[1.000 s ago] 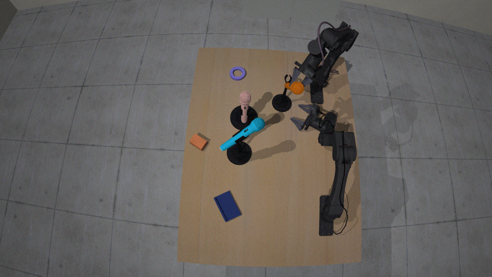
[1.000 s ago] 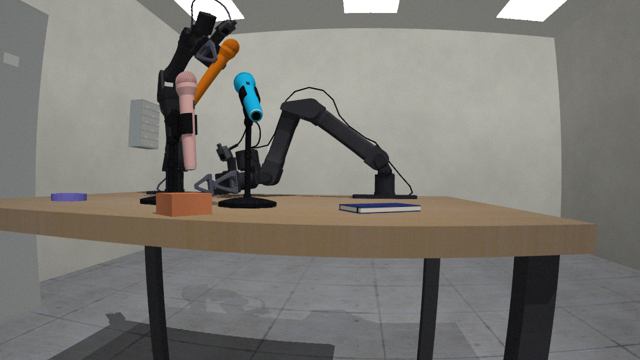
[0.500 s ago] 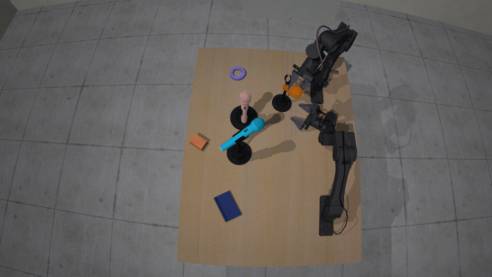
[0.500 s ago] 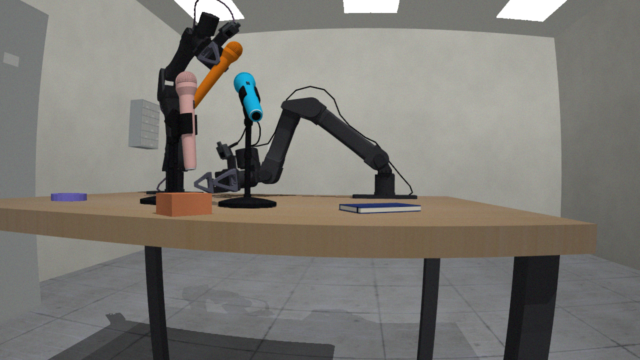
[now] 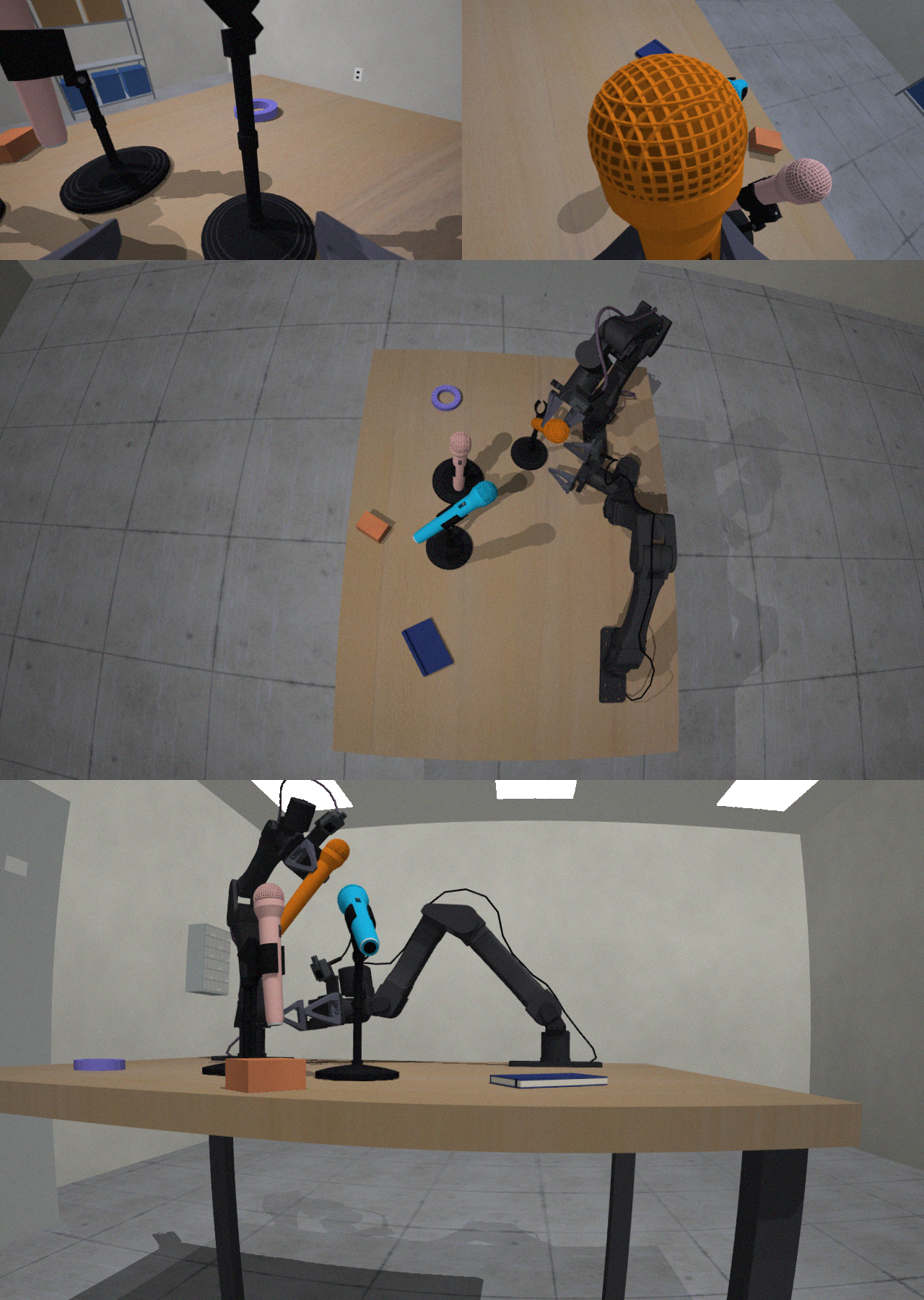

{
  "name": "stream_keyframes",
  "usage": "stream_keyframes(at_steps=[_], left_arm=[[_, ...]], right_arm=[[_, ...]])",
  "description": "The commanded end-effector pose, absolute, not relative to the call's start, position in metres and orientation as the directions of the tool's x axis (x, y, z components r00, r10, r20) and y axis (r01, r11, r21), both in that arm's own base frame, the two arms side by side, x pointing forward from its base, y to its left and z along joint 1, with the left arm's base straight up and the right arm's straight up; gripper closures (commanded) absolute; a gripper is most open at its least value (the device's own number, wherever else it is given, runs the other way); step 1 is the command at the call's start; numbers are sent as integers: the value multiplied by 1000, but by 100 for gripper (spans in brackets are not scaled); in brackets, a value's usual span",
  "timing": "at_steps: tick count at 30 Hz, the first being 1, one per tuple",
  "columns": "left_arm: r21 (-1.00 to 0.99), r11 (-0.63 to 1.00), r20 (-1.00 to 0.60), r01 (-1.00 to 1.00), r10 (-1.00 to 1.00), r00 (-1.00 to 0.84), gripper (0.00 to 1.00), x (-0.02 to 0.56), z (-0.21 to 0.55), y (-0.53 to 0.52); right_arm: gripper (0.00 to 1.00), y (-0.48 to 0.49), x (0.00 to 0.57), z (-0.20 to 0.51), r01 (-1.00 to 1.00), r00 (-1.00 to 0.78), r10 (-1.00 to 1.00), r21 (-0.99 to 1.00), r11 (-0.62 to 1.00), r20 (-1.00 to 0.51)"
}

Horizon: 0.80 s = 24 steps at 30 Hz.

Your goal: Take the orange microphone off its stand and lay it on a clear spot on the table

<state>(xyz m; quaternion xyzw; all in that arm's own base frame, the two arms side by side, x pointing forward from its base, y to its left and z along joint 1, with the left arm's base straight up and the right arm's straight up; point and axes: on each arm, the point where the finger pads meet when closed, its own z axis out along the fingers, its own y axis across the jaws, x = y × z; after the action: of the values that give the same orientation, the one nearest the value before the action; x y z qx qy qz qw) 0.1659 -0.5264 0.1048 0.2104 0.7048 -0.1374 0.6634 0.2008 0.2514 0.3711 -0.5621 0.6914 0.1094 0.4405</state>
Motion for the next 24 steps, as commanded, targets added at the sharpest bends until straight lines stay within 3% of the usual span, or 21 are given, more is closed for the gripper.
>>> stream_keyframes(at_steps=[1,4,11,24], left_arm=[[39,878,-997,477,69,-44,2,171,176,-534],[-33,830,-999,556,-5,-51,2,173,214,-535],[21,793,-996,609,69,-55,2,170,204,-520],[23,617,-996,787,83,-36,2,159,265,-476]], right_arm=[[100,251,204,393,-851,46,-629,-360,382,-776],[100,252,206,389,-852,38,-636,-358,382,-771],[100,253,209,382,-857,25,-649,-351,378,-760],[100,251,203,394,-853,46,-631,-360,379,-774]])
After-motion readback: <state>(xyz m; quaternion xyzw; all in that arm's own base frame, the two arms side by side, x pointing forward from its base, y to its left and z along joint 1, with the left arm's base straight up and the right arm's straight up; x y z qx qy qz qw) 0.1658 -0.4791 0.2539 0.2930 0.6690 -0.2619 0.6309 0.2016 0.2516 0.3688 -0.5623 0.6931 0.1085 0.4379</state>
